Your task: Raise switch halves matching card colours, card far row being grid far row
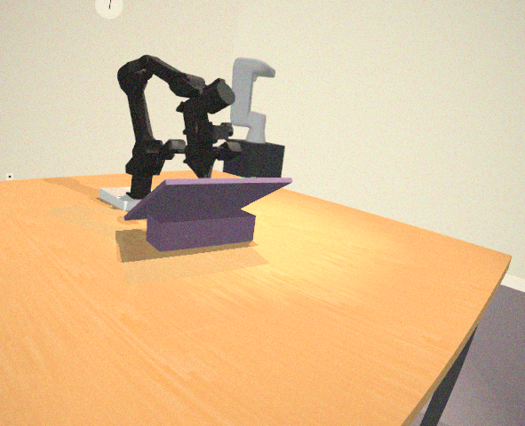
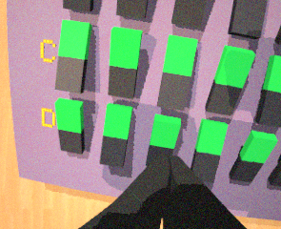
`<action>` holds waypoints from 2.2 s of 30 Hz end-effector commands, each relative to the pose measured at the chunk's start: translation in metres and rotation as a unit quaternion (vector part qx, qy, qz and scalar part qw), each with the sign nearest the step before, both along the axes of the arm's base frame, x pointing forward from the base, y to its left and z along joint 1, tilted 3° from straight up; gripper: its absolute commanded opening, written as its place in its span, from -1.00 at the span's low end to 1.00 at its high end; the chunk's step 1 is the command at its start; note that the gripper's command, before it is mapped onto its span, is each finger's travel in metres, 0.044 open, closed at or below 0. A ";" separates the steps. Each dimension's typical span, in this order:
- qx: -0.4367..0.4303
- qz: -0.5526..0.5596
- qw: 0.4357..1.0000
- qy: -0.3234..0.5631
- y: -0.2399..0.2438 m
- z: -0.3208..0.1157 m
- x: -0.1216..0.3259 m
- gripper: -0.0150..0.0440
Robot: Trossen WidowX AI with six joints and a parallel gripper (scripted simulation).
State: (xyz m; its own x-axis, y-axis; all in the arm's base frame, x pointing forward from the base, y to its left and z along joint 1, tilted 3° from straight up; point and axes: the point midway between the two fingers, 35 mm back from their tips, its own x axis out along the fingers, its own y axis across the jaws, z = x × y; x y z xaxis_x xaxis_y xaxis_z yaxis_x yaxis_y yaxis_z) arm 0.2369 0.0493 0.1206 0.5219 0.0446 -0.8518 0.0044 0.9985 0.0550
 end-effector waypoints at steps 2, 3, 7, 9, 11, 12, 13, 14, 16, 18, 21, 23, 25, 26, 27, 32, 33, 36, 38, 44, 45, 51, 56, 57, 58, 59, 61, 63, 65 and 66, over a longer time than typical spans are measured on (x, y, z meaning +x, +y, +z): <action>0.000 0.003 1.000 0.000 0.001 -0.009 0.006 -0.49; 0.000 0.003 1.000 0.000 0.001 -0.009 0.006 -0.49; 0.000 0.003 1.000 0.000 0.001 -0.011 0.007 -0.49; 0.000 0.003 1.000 0.000 0.001 -0.013 0.009 -0.49; 0.000 0.003 1.000 0.000 0.001 -0.016 0.010 -0.49; 0.000 0.003 1.000 0.000 0.001 -0.017 0.011 -0.49; 0.000 0.003 1.000 0.000 0.002 -0.018 0.012 -0.49; 0.000 0.003 1.000 0.000 0.002 -0.020 0.013 -0.49; 0.000 0.003 1.000 0.000 0.002 -0.020 0.014 -0.49; 0.000 0.003 1.000 0.000 0.002 -0.020 0.014 -0.49; 0.000 0.003 1.000 0.000 0.002 -0.020 0.014 -0.49; 0.000 0.003 1.000 0.000 0.002 -0.020 0.014 -0.49; 0.000 0.003 1.000 0.000 0.002 -0.020 0.014 -0.49; 0.000 0.003 1.000 0.000 0.002 -0.020 0.014 -0.49; 0.000 0.003 1.000 0.000 0.002 -0.020 0.014 -0.49; 0.000 0.003 1.000 0.000 0.002 -0.020 0.014 -0.49; 0.000 0.003 1.000 0.000 0.002 -0.020 0.014 -0.49; 0.000 0.003 1.000 0.000 0.002 -0.021 0.014 -0.49; 0.000 0.003 1.000 0.000 0.002 -0.021 0.014 -0.49; 0.000 0.003 1.000 0.000 0.002 -0.022 0.014 -0.49; 0.000 0.003 1.000 0.000 0.002 -0.022 0.014 -0.49; 0.000 0.003 1.000 0.000 0.002 -0.022 0.015 -0.49; 0.000 0.003 1.000 0.000 0.002 -0.023 0.015 -0.49; 0.000 0.003 1.000 0.000 0.002 -0.023 0.015 -0.49; 0.000 0.003 1.000 0.000 0.002 -0.023 0.015 -0.49; 0.000 0.003 1.000 0.000 0.002 -0.023 0.015 -0.49; 0.000 0.003 1.000 0.000 0.002 -0.024 0.016 -0.49; 0.000 0.003 1.000 0.000 0.002 -0.024 0.016 -0.49; 0.000 0.003 1.000 0.000 0.002 -0.024 0.016 -0.49; 0.000 0.003 1.000 0.000 0.002 -0.024 0.016 -0.49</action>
